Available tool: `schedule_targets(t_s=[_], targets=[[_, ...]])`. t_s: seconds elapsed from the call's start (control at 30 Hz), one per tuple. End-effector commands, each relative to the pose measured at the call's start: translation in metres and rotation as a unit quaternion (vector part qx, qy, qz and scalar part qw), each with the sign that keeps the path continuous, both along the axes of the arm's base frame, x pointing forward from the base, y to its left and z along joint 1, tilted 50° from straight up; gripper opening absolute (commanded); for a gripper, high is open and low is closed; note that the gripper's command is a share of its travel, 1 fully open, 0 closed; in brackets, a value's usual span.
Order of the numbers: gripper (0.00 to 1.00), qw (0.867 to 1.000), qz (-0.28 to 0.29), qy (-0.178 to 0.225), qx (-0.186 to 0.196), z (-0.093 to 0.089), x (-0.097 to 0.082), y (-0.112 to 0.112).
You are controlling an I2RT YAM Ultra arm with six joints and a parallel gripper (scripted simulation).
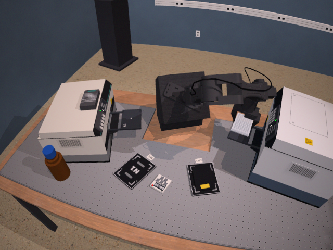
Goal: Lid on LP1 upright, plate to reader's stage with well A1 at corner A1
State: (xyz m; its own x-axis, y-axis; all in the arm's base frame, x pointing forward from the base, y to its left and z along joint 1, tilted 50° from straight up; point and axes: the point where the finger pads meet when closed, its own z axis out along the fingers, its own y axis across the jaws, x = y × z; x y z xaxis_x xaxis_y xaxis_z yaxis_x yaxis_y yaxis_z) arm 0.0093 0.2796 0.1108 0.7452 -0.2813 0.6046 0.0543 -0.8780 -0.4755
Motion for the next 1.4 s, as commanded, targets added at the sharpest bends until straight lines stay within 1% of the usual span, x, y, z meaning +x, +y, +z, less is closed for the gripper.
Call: schedule_targets(t_s=[0.0,0.07,0.13,0.23,0.3,0.33,0.37,0.4,0.43,0.57,0.63,0.7,0.73,0.8,0.87,0.9,1.37], targets=[[0.86,1.0,0.008,0.0,-0.004,-0.006,0.001,0.002],[0.86,1.0,0.014,0.002,-0.003,-0.007,-0.003,0.007],[0.86,1.0,0.008,0.003,-0.004,-0.01,0.004,0.004],[0.86,1.0,0.011,0.0,-0.009,-0.015,0.005,0.006],[0.86,1.0,0.011,0.0,-0.009,-0.015,0.005,0.006],[0.86,1.0,0.019,0.013,0.018,-0.001,-0.004,0.018],[0.86,1.0,0.016,0.01,0.012,-0.005,-0.001,0.017],[0.86,1.0,0.009,0.004,0.0,-0.013,0.007,0.012],[0.86,1.0,0.008,0.0,-0.01,-0.019,0.01,0.009],[0.86,1.0,0.014,0.001,-0.009,-0.022,0.01,0.011],[0.86,1.0,0.009,0.004,-0.001,-0.019,0.013,0.016],[0.86,1.0,0.01,0.001,-0.008,-0.025,0.015,0.014],[0.86,1.0,0.019,0.001,-0.008,-0.025,0.01,0.015],[0.86,1.0,0.019,0.008,0.009,-0.015,0.007,0.023],[0.86,1.0,0.019,0.008,0.009,-0.015,0.007,0.023],[0.86,1.0,0.011,0.002,0.004,-0.017,0.013,0.018],[0.86,1.0,0.012,0.001,0.003,-0.016,0.012,0.016]])
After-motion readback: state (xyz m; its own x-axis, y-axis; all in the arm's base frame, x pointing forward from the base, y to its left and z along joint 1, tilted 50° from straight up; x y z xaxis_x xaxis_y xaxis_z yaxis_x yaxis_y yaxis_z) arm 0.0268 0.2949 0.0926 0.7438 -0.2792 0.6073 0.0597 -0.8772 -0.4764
